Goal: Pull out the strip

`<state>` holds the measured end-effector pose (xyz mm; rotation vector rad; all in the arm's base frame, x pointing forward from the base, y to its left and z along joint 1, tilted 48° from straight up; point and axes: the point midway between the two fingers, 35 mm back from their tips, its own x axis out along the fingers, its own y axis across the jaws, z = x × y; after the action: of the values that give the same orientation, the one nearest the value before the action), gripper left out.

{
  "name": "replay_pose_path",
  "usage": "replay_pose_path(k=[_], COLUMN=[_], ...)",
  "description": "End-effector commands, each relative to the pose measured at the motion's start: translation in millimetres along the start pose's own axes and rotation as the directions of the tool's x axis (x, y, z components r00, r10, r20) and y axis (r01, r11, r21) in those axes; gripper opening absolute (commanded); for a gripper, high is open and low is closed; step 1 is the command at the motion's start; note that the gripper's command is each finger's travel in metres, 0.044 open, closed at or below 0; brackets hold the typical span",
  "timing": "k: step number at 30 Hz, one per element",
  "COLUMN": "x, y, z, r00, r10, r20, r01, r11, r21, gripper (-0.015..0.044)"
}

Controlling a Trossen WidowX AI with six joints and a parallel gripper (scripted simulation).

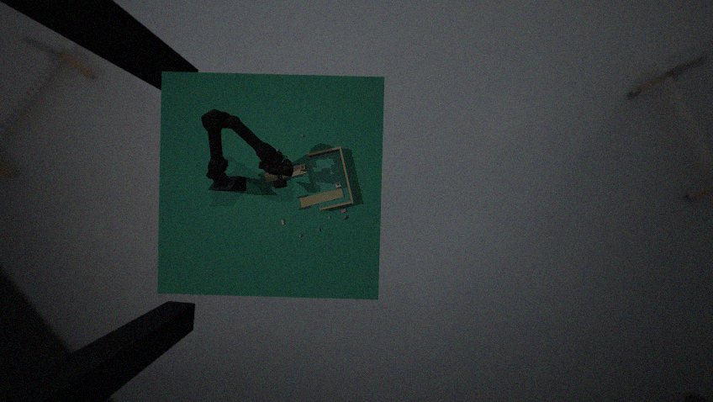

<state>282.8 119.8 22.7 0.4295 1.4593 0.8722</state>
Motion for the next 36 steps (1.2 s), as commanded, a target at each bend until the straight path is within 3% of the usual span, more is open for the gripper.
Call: replay_pose_path(k=[1,28,36], x=[-2,-16,-6], y=[2,14,14], z=[15,107,108], r00=[1.0,1.0,1.0], r10=[0.004,0.004,0.003], r20=[0.005,0.008,0.008], r01=[-0.004,-0.004,-0.003], r11=[1.0,1.0,1.0], r21=[0.002,-0.002,-0.002], gripper=[0.044,0.044,0.025])
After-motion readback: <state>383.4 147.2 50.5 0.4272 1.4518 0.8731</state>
